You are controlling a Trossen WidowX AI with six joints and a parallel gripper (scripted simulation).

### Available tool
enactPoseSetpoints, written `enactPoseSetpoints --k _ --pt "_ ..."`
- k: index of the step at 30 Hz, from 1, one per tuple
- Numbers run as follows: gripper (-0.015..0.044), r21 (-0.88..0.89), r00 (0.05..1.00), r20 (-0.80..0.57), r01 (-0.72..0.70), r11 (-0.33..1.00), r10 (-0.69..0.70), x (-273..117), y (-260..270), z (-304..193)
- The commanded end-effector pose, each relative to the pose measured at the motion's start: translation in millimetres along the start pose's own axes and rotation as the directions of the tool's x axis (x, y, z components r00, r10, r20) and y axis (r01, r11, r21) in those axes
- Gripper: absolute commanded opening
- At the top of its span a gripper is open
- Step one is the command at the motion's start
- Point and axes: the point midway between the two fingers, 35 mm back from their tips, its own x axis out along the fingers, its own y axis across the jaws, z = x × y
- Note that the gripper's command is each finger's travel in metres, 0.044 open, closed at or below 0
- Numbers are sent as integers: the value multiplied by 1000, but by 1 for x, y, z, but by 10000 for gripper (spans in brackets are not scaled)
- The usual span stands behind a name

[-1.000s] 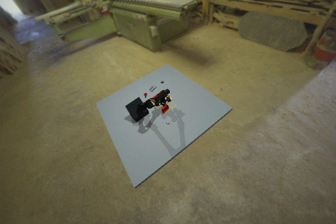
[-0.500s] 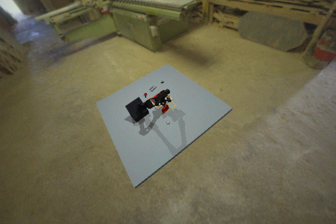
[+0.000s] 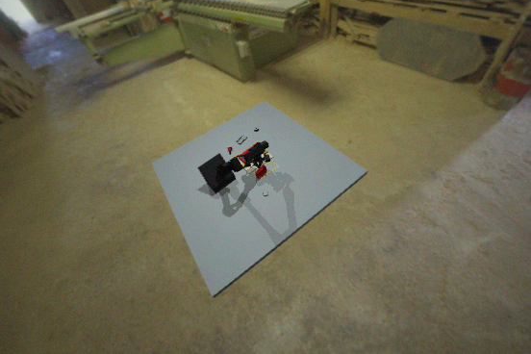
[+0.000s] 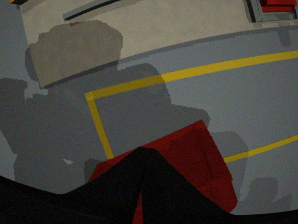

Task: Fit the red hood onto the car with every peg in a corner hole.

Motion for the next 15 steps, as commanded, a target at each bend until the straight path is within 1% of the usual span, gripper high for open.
enactPoseSetpoints --k 1,15 --pt "0 28 1000 5 0 1000 0 0 -1 0" --pt "0 103 1000 6 0 995 0 0 -1 -1"
